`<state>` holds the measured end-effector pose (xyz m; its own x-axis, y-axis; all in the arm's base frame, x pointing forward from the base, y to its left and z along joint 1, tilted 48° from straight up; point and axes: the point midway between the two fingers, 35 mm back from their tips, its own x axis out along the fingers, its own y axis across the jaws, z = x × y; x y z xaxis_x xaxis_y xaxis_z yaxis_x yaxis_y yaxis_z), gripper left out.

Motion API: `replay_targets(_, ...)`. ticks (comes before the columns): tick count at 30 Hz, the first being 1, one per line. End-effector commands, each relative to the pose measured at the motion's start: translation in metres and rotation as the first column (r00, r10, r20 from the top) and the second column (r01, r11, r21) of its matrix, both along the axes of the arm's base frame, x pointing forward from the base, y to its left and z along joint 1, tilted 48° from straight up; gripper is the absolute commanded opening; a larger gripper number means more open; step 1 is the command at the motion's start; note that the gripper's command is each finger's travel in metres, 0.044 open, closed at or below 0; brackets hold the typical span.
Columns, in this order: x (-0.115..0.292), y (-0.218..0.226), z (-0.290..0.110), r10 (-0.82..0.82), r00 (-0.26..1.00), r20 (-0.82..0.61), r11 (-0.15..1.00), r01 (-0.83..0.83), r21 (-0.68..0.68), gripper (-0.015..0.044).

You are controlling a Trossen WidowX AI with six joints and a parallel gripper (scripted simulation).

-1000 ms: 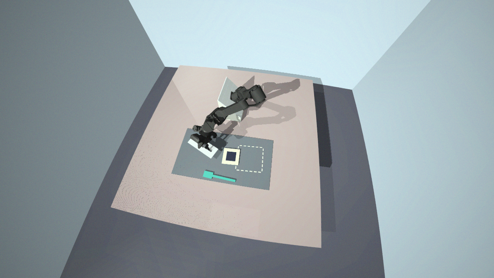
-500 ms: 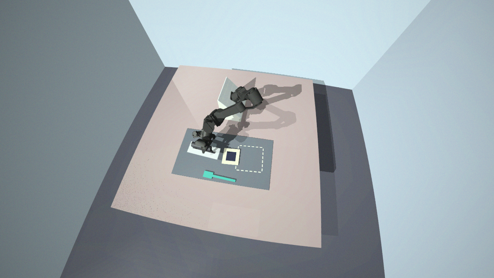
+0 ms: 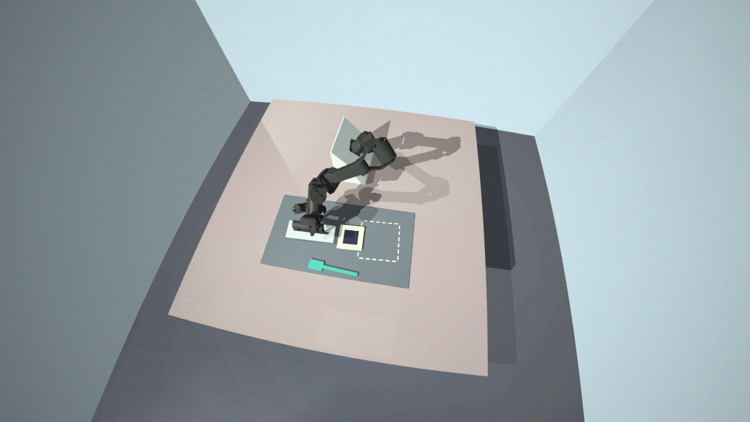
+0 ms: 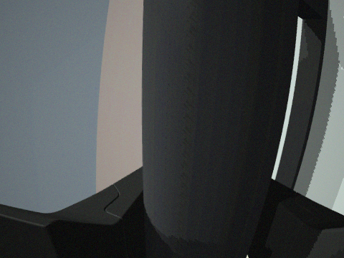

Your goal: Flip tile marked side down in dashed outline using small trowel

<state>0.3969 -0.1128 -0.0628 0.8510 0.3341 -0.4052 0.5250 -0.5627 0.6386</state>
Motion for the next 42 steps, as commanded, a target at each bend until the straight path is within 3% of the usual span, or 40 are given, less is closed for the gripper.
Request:
replay_targets(1,0.000,0.002,-0.006,-0.010,1.000,-0.005,1.000,0.010,0.000,0.0000)
replay_targets(20,0.005,0.023,-0.022,-0.010,1.000,-0.005,1.000,0.010,0.002,0.0000)
replay_targets(42,0.006,0.046,0.003,-0.010,1.000,-0.006,1.000,0.010,0.003,0.0000)
